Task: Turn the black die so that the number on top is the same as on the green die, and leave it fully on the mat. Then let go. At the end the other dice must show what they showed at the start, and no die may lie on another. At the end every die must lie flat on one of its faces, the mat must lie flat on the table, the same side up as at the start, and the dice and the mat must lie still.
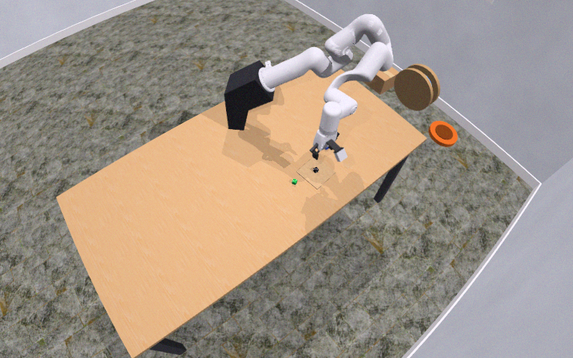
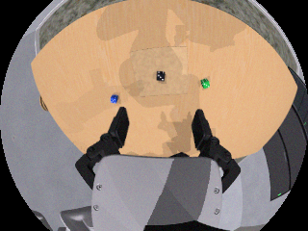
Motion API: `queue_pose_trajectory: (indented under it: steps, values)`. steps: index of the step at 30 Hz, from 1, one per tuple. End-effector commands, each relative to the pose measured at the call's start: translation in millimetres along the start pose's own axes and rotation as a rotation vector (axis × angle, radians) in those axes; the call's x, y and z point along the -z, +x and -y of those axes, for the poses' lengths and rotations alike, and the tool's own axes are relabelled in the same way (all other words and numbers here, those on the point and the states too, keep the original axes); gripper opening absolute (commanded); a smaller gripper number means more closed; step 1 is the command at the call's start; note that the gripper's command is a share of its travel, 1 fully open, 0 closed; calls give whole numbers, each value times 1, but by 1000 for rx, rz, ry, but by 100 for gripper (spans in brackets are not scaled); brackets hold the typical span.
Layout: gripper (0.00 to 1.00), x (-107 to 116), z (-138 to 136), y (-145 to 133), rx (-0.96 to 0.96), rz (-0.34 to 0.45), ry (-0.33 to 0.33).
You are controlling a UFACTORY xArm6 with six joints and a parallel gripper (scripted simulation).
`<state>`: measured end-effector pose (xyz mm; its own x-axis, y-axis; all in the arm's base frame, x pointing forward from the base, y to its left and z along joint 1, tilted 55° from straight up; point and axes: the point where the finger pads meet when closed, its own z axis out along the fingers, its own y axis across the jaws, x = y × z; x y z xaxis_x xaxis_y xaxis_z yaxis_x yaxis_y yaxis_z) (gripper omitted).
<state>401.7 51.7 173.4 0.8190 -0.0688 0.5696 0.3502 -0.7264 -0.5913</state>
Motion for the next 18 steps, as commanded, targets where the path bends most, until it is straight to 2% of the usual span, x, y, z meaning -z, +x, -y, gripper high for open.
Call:
queue_pose_trajectory:
  steps: [1,18]
  values:
    - [100,10,0,1,1,-1,1]
    - [100,17,0,1,1,-1,1]
